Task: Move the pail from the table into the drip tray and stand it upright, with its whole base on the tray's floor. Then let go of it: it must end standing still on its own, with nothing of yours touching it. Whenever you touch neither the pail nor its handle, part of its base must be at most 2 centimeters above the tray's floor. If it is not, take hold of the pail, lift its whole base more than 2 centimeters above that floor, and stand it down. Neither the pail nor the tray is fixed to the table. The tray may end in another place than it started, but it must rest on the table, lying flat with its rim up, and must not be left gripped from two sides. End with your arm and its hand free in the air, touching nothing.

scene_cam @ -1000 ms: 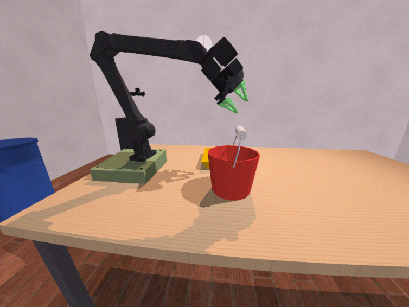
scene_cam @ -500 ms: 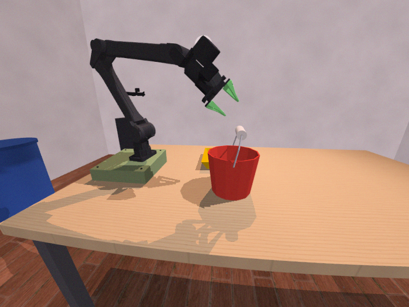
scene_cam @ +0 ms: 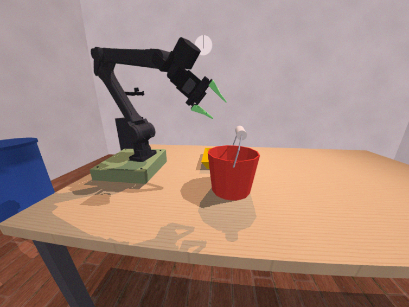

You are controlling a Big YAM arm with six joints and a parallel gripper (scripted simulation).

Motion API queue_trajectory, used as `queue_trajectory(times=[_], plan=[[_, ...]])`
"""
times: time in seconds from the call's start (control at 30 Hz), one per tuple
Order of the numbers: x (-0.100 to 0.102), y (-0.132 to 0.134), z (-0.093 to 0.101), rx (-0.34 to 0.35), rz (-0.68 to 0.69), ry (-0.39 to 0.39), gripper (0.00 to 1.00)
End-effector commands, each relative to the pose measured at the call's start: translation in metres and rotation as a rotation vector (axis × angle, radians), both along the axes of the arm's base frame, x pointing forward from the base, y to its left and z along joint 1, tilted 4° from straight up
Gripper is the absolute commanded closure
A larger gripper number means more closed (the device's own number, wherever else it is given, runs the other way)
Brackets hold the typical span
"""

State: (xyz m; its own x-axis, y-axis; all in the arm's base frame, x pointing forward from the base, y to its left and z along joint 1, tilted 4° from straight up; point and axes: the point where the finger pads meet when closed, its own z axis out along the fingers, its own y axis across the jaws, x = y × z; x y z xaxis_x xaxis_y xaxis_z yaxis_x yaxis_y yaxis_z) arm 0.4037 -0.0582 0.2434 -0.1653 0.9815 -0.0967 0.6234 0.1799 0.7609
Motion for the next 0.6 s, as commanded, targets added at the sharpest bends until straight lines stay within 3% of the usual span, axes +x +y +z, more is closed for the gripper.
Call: queue_trajectory(times=[0.0,0.17,0.2,0.57], plan=[[0.006,0.0,0.019,0.003,-0.004,-0.041,0.3],[0.006,0.0,0.019,0.003,-0.004,-0.041,0.3],[0.006,0.006,-0.004,0.021,0.002,-0.011,0.3],[0.031,0.008,-0.026,0.018,-0.002,-0.01,0.3]])
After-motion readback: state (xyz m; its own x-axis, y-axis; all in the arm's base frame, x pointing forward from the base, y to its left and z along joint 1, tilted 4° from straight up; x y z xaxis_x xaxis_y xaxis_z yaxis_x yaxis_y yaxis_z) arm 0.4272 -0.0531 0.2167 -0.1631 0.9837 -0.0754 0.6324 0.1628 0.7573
